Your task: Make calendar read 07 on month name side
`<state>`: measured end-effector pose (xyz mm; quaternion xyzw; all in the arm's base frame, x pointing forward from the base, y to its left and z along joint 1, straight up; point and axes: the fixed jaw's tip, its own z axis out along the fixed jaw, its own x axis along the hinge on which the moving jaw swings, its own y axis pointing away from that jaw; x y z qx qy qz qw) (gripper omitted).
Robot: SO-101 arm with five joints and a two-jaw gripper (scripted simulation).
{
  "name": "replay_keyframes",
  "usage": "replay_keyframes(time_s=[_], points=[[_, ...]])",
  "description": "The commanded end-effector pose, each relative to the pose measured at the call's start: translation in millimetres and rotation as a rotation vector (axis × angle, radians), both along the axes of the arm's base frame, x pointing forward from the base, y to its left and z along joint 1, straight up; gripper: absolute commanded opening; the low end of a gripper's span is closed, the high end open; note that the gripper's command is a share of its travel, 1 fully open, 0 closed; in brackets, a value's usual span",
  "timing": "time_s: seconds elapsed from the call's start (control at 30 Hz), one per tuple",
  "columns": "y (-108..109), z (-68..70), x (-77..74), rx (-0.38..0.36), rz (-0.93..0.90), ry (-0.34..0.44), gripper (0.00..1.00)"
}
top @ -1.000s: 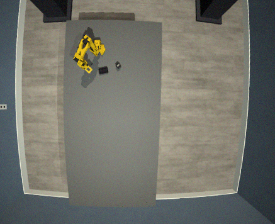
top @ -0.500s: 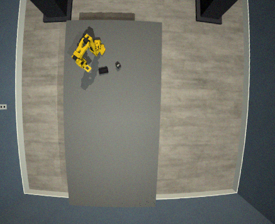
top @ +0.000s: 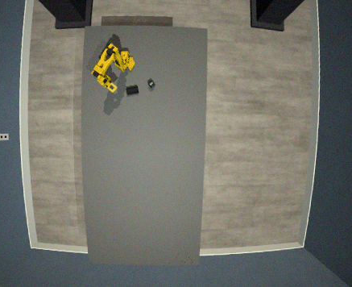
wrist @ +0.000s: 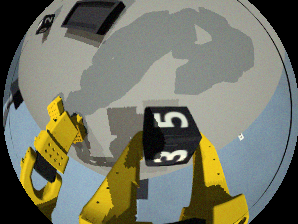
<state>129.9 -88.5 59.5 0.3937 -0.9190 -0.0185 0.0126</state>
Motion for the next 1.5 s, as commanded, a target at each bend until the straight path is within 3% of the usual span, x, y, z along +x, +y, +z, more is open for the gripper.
replay_keyframes(time_s=[0.0,0.27,0.6,0.87,1.1,1.47], points=[[-4.2,9.8,5.3,-0.036,0.002,-0.054,0.00],[-0.2,9.8,7.8,-0.035,0.031,-0.055,0.00],[25.7,9.8,20.8,-0.030,0.205,-0.058,0.00],[74.0,9.8,31.8,-0.021,0.505,-0.062,0.00],[116.6,9.7,29.2,-0.013,0.765,-0.065,0.00],[145.5,9.7,20.7,-0.007,0.949,-0.067,0.00]])
